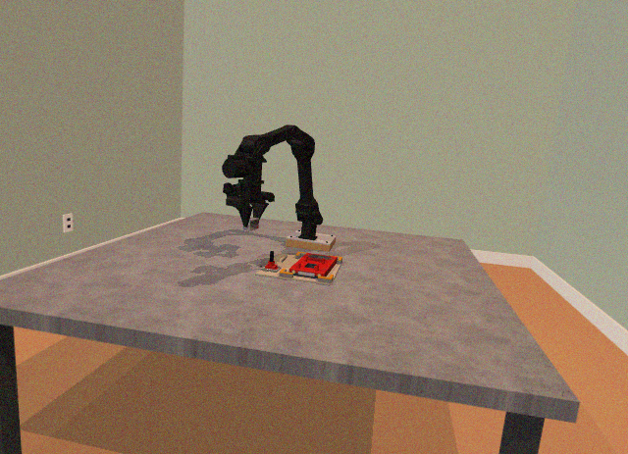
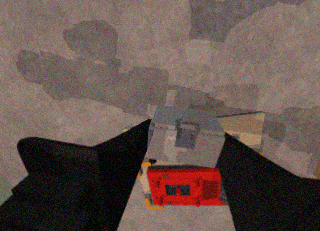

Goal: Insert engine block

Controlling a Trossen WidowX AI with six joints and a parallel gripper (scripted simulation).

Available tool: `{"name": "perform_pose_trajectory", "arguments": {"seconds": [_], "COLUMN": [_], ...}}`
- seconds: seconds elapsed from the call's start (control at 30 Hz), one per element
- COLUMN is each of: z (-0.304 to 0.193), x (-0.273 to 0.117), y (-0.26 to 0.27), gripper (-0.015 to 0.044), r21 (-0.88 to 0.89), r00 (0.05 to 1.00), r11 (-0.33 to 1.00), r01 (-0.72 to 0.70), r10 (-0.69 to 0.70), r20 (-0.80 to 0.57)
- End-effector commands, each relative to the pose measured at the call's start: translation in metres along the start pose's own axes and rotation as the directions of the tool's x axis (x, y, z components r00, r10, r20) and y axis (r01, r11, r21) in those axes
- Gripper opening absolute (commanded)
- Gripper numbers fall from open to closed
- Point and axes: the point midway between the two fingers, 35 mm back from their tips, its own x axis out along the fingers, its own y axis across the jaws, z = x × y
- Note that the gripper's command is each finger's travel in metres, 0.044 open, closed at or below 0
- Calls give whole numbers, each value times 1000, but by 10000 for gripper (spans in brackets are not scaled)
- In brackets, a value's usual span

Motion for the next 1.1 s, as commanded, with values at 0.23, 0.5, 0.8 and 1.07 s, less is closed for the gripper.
{"name": "perform_pose_trajectory", "arguments": {"seconds": [0.23, 0.5, 0.8, 1.07], "z": [-1, -1, -1, -1], "x": [-13, -9, -7, -6], "y": [0, 0, 0, 0], "gripper": [0, 0, 0, 0], "r21": [-55, -312, -589, -787], "r00": [1000, 1000, 1000, 1000], "r11": [998, 950, 808, 616], "r01": [-12, -12, -11, -9], "r10": [12, 12, 12, 12], "r20": [-2, -2, -2, -2]}}
